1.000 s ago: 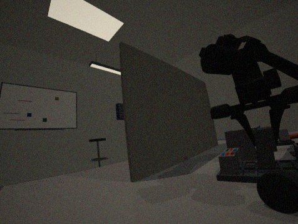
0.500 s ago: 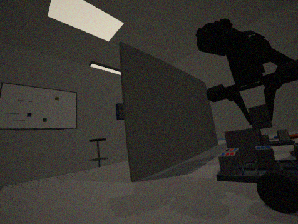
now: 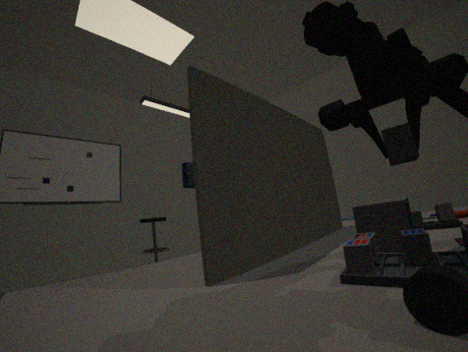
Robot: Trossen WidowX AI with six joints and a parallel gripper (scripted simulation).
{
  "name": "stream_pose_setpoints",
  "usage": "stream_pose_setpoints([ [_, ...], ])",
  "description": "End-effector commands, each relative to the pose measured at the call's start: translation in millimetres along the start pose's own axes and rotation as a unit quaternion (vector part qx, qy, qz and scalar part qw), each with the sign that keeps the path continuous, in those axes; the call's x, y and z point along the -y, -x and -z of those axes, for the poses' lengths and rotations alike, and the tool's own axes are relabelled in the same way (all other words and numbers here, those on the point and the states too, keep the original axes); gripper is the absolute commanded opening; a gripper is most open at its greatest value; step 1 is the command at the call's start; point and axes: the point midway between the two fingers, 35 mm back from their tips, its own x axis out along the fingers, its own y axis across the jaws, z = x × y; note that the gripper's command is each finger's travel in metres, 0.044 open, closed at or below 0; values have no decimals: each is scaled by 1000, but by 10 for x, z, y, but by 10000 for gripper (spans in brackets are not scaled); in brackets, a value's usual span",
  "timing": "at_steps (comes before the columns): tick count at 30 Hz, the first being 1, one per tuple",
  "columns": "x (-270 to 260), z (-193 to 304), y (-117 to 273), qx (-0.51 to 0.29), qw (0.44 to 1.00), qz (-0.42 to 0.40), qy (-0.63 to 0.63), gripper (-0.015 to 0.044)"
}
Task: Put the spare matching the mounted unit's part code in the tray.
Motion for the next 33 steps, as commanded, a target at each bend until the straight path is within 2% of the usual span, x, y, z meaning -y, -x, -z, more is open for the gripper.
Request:
stream_pose_setpoints([
  [1,191,174,94,11,1000,-1,-1,0],
  [19,962,1516,193,37,999,-3,4,0],
  [33,1199,2775,146,29,1000,5,2,0],
])
